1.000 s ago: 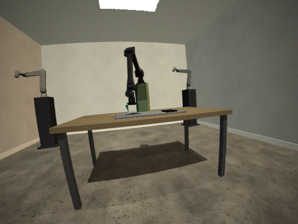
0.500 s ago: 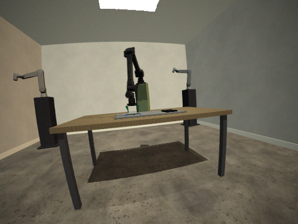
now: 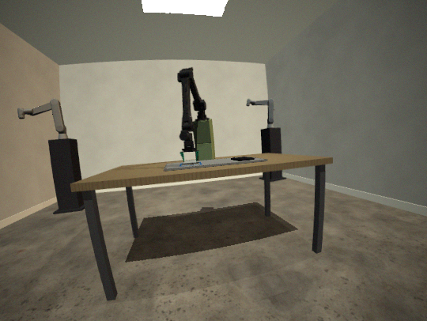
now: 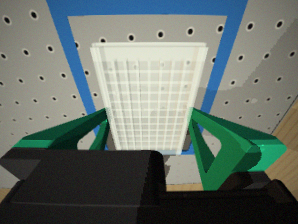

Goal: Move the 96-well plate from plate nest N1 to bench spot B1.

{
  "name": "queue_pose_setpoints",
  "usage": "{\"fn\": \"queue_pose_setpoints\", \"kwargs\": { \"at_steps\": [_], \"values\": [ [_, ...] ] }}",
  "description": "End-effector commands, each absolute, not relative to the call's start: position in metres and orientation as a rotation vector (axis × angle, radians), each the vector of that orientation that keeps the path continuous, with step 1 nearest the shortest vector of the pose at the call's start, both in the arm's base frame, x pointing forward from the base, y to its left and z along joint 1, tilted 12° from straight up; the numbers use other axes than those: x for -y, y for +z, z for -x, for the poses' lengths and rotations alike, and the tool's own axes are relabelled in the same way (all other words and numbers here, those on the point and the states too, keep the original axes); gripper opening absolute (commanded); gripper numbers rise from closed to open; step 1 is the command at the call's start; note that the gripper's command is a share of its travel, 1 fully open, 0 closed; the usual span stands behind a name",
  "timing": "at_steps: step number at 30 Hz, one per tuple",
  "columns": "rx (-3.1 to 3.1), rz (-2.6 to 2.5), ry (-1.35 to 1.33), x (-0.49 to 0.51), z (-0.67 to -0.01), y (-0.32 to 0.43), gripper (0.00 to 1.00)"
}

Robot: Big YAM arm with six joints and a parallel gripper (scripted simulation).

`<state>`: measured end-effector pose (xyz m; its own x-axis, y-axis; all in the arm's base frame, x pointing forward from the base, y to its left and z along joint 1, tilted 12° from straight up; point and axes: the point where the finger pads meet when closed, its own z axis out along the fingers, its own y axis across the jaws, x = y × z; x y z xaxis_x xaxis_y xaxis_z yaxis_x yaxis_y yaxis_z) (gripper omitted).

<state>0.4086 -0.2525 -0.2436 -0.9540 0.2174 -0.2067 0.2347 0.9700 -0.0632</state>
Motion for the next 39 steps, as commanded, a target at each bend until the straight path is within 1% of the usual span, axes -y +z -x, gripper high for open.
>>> {"fn": "queue_pose_setpoints", "kwargs": {
  "at_steps": [1, 39],
  "values": [
    [-2.912, -0.331, -0.132, 0.252, -0.408, -0.242, 0.00],
    [-2.913, -0.330, -0.131, 0.249, -0.406, -0.250, 0.00]
  ]
}}
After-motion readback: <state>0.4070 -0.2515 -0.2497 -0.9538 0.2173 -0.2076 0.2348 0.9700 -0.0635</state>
